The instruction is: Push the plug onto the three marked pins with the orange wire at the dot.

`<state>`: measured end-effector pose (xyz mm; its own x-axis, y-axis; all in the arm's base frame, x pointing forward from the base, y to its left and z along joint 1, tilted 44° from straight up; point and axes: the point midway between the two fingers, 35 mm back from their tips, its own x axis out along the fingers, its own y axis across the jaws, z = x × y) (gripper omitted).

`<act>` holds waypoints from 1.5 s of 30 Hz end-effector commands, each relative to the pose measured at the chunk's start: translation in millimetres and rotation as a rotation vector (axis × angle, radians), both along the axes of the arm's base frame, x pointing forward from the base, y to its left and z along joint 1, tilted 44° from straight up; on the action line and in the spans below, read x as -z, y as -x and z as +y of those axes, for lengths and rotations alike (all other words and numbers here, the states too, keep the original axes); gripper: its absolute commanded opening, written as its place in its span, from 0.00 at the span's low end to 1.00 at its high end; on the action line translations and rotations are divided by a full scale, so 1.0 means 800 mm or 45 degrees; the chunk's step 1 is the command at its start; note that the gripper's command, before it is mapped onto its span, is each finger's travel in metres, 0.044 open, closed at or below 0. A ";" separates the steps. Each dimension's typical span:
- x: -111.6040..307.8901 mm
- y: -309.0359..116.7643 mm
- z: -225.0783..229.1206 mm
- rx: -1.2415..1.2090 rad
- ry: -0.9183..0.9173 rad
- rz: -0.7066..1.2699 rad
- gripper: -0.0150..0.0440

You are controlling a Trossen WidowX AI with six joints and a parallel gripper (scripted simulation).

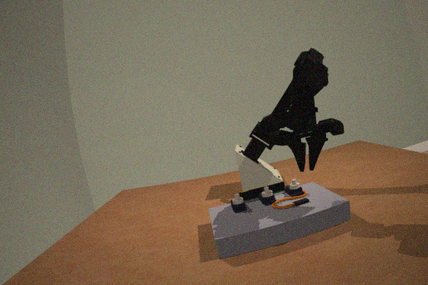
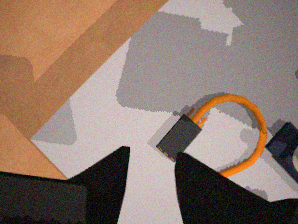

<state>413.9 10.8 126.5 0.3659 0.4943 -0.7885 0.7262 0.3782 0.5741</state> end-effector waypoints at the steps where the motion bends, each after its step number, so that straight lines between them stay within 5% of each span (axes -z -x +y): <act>1: 0.013 -0.002 -0.001 0.062 -0.088 0.128 0.45; 17: 0.058 -0.001 -0.002 0.322 -0.406 0.653 0.45; 45: 0.094 -0.007 0.032 0.324 -0.411 0.659 0.40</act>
